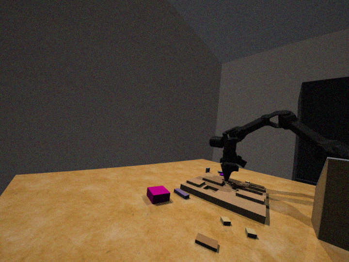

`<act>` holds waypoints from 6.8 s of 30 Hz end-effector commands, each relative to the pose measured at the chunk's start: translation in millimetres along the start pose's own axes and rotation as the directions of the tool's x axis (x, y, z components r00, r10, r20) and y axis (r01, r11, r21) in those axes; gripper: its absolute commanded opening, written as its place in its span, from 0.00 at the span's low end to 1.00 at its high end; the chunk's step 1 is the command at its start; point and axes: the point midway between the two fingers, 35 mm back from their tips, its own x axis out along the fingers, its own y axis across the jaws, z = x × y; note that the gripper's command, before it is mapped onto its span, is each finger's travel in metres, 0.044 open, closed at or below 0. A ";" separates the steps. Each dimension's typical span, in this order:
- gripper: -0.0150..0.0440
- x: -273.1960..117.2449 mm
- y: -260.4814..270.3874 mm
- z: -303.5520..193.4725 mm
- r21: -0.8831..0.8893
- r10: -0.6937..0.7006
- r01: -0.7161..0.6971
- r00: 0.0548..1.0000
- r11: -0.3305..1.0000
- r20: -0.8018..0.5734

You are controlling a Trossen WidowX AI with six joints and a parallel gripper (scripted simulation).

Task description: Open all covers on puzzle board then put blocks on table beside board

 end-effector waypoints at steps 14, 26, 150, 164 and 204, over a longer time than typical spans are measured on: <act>0.50 7.8 -0.8 0.6 -0.007 0.000 0.000 1.000 1.000 0.002; 0.44 10.6 0.4 0.2 0.001 0.001 -0.001 1.000 1.000 0.001; 0.39 -79.3 87.9 187.6 -0.009 0.001 -0.001 1.000 1.000 0.006; 0.39 -56.5 89.0 184.6 -0.008 -0.002 0.002 1.000 1.000 0.005; 0.39 8.2 89.2 188.0 -0.009 0.004 -0.004 1.000 1.000 0.008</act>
